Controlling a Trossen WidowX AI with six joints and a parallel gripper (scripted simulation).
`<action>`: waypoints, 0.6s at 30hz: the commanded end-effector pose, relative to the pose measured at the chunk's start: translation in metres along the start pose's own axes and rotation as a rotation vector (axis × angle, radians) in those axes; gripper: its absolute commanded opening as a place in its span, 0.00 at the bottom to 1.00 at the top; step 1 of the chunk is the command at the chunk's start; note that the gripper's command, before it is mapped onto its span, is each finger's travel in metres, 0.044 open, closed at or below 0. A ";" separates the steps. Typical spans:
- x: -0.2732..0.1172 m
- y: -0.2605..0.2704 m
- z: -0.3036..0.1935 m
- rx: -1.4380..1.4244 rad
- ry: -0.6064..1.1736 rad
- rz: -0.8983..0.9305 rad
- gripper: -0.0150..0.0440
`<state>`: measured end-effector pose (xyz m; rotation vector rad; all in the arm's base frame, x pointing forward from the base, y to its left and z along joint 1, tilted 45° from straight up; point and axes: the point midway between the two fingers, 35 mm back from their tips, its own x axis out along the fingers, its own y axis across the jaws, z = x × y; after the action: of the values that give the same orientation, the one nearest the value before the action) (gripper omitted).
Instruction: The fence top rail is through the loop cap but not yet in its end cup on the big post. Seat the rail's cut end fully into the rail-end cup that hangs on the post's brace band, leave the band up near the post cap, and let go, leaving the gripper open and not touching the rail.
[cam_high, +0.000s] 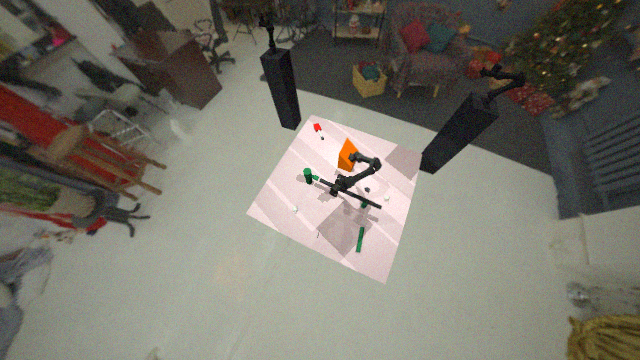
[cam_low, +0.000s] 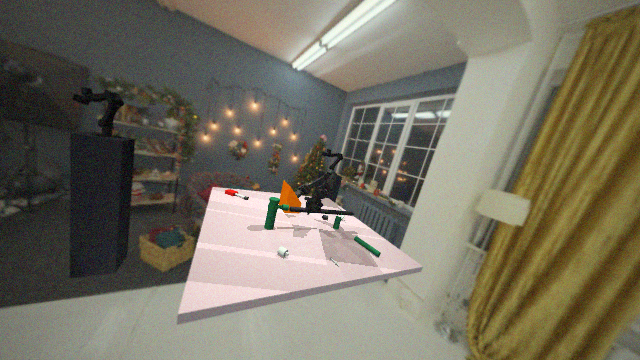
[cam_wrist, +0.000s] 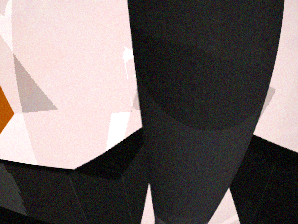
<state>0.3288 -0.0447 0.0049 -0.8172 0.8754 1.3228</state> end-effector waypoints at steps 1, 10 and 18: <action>0.000 0.000 0.000 -0.001 0.000 -0.003 0.25; -0.001 -0.001 -0.001 -0.001 0.000 -0.003 0.25; -0.004 -0.001 -0.004 -0.001 0.000 -0.003 0.25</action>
<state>0.3279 -0.0440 0.0044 -0.8101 0.8760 1.3299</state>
